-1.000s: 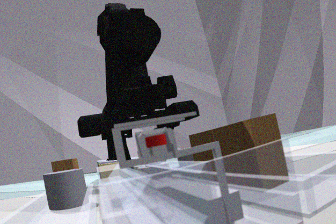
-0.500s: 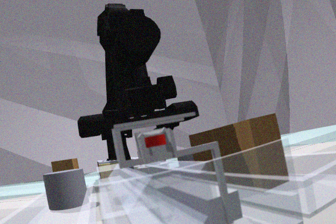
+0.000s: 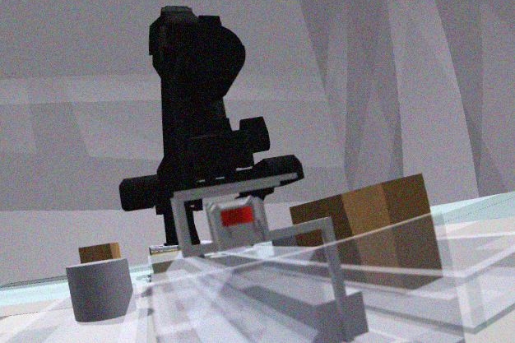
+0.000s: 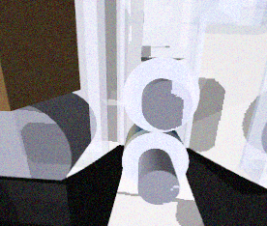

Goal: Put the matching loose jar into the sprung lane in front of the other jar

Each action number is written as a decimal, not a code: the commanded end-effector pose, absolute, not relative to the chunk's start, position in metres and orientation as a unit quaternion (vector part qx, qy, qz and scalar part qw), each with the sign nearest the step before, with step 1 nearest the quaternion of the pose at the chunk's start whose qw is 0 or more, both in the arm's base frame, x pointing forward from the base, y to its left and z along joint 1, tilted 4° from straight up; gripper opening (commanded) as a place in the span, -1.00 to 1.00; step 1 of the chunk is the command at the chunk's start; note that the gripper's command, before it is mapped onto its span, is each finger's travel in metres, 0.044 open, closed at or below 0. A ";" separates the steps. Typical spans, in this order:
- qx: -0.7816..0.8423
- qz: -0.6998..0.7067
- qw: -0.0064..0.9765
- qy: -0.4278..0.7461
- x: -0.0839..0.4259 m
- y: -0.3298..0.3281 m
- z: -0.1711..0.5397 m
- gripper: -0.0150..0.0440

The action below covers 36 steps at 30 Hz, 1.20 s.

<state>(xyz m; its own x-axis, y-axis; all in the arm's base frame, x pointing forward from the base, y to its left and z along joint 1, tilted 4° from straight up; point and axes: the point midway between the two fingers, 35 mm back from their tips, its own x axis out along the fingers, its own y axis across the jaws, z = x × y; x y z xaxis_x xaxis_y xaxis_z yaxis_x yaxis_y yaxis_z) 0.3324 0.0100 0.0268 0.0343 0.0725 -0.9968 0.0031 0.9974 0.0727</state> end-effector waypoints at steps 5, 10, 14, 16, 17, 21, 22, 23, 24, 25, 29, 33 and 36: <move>0.027 0.023 0.722 0.691 0.333 0.010 0.027 -0.49; 0.027 0.023 0.722 0.691 0.332 0.010 0.027 -0.49; 0.027 0.023 0.722 0.691 0.329 0.010 0.027 -0.49; 0.027 0.023 0.722 0.691 0.329 0.010 0.027 -0.49; 0.027 0.023 0.722 0.691 0.329 0.010 0.027 -0.49; 0.027 0.023 0.722 0.691 0.329 0.010 0.027 -0.49; 0.027 0.023 0.722 0.691 0.329 0.010 0.027 -0.49; 0.027 0.023 0.722 0.691 0.329 0.010 0.027 -0.49; 0.027 0.023 0.722 0.691 0.329 0.010 0.027 -0.49; 0.027 0.023 0.722 0.691 0.330 0.010 0.027 -0.40; 0.027 0.023 0.722 0.691 0.330 0.010 0.027 -0.05; 0.027 0.023 0.722 0.691 0.330 0.010 0.027 0.31; 0.027 0.023 0.722 0.691 0.330 0.010 0.027 0.55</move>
